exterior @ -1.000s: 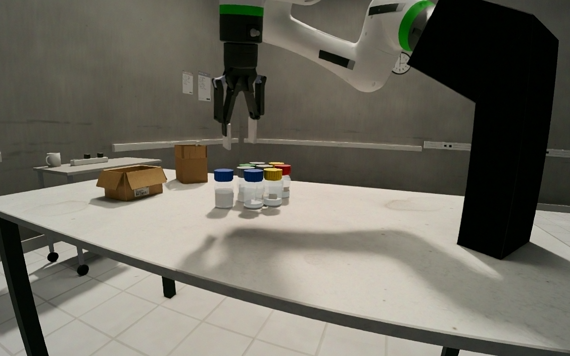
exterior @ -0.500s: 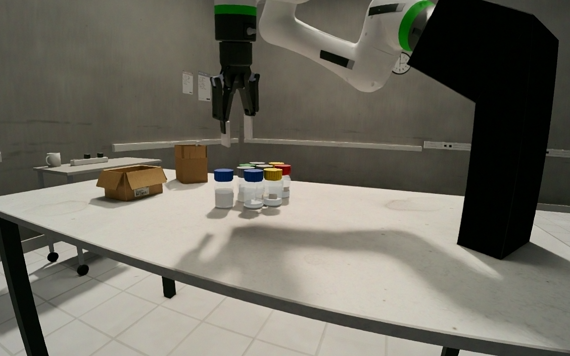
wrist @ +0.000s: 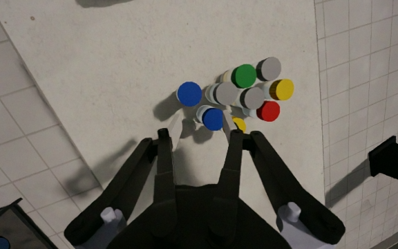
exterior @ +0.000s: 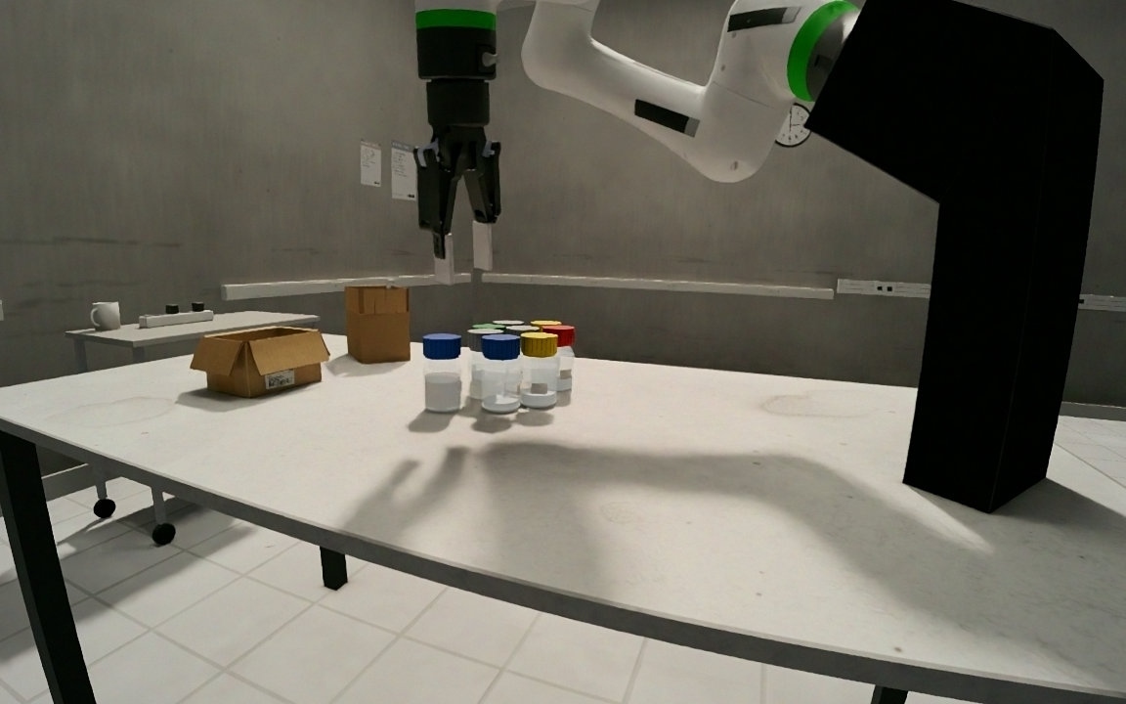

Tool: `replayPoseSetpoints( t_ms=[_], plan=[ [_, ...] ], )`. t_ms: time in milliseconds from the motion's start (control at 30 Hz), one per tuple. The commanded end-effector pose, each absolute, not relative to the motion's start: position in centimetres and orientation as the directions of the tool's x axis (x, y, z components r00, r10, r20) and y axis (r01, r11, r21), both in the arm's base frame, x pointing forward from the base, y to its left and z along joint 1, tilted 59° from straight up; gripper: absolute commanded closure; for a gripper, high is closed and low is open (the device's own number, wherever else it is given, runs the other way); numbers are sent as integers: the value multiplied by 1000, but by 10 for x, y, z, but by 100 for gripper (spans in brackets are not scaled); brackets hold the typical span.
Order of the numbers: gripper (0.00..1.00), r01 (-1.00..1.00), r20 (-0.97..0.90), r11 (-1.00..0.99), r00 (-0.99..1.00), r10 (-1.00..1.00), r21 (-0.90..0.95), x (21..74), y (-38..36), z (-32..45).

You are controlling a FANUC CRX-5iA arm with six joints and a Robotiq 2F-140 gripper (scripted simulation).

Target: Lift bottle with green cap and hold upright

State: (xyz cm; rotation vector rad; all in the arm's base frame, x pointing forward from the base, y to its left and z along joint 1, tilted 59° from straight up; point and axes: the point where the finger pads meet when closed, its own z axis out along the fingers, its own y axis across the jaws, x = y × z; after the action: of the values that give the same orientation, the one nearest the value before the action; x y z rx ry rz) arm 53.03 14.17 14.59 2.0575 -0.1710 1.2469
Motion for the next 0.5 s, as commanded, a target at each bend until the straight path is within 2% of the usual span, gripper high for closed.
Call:
replayPoseSetpoints(
  t_ms=[0, 467],
  plan=[
    [49, -400, 771, -725, 571, 281, 560, 532, 141, 157],
    [49, -310, 692, -702, 630, 353, 641, 533, 139, 174]
  ],
)
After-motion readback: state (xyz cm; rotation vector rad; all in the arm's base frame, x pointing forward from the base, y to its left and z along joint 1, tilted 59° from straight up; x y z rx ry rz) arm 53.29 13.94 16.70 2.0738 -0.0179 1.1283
